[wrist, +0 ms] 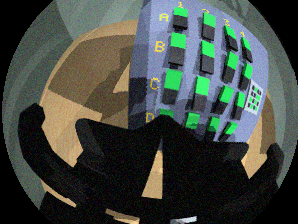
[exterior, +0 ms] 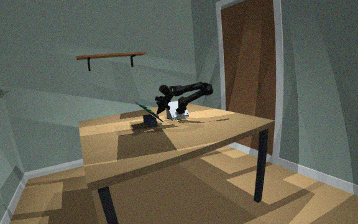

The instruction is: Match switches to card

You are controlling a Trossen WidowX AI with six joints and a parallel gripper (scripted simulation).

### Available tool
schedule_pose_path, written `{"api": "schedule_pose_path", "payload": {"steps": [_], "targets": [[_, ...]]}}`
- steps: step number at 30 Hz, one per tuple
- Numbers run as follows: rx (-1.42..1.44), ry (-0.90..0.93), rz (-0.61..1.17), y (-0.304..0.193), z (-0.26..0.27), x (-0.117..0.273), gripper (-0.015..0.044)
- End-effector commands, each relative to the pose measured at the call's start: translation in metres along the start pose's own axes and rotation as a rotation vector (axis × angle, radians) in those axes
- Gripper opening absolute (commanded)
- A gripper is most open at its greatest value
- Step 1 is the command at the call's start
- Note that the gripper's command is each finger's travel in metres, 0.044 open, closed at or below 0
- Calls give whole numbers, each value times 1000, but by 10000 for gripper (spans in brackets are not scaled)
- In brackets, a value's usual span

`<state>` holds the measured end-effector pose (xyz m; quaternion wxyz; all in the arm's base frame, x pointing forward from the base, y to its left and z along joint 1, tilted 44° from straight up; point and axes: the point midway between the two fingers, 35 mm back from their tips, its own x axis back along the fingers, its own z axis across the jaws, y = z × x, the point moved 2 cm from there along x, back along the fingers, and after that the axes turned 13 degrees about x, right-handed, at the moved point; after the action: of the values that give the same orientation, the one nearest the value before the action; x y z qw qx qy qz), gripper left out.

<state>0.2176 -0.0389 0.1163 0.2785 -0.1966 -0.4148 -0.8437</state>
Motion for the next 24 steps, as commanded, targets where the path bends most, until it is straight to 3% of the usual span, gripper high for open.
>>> {"api": "schedule_pose_path", "payload": {"steps": [1, 24], "targets": [[-4, -7, 0, 0, -1, -1, 0], [-4, -6, 0, 0, -1, -4, 0]]}}
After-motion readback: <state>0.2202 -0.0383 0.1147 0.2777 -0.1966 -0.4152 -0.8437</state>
